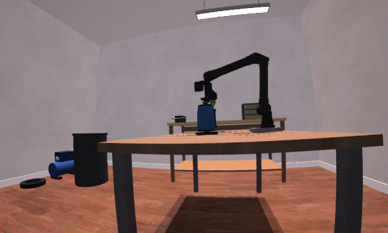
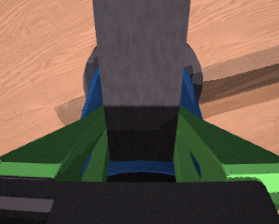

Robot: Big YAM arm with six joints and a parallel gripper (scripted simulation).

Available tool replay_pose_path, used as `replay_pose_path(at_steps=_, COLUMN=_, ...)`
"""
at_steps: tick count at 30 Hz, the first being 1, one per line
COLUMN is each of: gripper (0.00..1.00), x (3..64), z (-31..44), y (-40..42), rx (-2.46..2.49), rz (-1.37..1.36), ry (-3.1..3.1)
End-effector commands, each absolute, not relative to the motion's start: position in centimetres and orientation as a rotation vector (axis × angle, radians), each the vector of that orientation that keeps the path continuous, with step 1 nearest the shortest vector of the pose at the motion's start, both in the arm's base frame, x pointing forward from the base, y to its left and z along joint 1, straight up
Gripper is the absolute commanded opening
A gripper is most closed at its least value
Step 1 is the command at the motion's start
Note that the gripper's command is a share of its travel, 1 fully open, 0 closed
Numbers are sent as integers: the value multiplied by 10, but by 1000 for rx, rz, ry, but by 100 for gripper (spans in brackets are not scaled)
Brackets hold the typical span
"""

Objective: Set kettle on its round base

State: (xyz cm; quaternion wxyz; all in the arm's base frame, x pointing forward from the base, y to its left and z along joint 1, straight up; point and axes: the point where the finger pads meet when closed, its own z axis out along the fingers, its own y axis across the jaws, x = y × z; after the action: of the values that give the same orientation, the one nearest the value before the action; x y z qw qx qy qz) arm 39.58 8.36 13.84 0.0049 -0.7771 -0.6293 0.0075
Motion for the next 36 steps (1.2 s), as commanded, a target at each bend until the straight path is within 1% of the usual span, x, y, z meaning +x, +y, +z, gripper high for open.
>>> replay_pose_path(at_steps=1, gripper=0, x=411, z=153, y=84, rx=-2451, rz=-57, ry=-1987)
replay_pose_path(at_steps=17, gripper=0, x=405, z=142, y=83, rx=-2443, rz=-24, ry=-1981)
replay_pose_path(at_steps=22, gripper=0, x=411, z=152, y=84, rx=-2453, rz=-63, ry=-1989)
replay_pose_path(at_steps=36, gripper=0, x=408, z=147, y=84, rx=-2449, rz=-47, ry=-1986)
